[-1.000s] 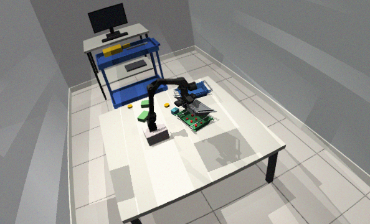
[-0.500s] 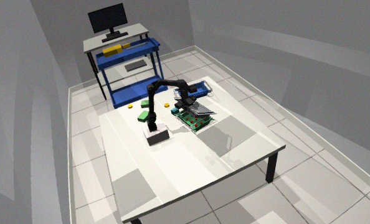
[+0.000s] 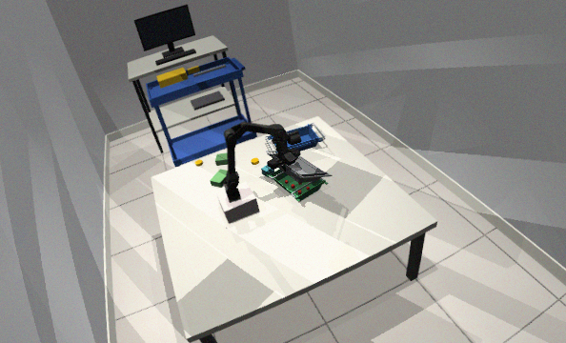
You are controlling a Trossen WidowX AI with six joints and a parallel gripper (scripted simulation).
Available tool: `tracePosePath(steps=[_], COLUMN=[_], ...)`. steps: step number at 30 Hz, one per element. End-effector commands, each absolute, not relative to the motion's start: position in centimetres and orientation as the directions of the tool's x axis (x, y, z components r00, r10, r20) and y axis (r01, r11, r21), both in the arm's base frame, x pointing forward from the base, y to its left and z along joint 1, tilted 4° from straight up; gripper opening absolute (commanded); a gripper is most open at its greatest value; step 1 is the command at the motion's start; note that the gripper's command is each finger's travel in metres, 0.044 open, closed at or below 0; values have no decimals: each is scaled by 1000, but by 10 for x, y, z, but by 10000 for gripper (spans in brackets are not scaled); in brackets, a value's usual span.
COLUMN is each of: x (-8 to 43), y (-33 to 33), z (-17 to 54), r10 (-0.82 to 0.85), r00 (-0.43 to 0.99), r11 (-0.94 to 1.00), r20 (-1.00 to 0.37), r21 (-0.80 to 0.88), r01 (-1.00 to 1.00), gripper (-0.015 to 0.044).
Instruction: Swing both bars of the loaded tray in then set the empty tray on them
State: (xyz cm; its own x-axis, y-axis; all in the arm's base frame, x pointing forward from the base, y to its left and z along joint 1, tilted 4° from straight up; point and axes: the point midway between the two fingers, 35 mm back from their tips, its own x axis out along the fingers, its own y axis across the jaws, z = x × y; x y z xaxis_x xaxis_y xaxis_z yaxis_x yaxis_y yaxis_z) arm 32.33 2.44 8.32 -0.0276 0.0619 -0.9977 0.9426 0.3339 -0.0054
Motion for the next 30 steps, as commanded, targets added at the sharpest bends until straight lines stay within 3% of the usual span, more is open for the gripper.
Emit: tracePosePath(steps=[1,30], x=[322,307], y=[24,20], z=[83,61], r10=[62,62], r00=[-15,-17], r11=[330,330], r20=[-998,-998], r21=[6,5], r01=[944,944], gripper=[0,0])
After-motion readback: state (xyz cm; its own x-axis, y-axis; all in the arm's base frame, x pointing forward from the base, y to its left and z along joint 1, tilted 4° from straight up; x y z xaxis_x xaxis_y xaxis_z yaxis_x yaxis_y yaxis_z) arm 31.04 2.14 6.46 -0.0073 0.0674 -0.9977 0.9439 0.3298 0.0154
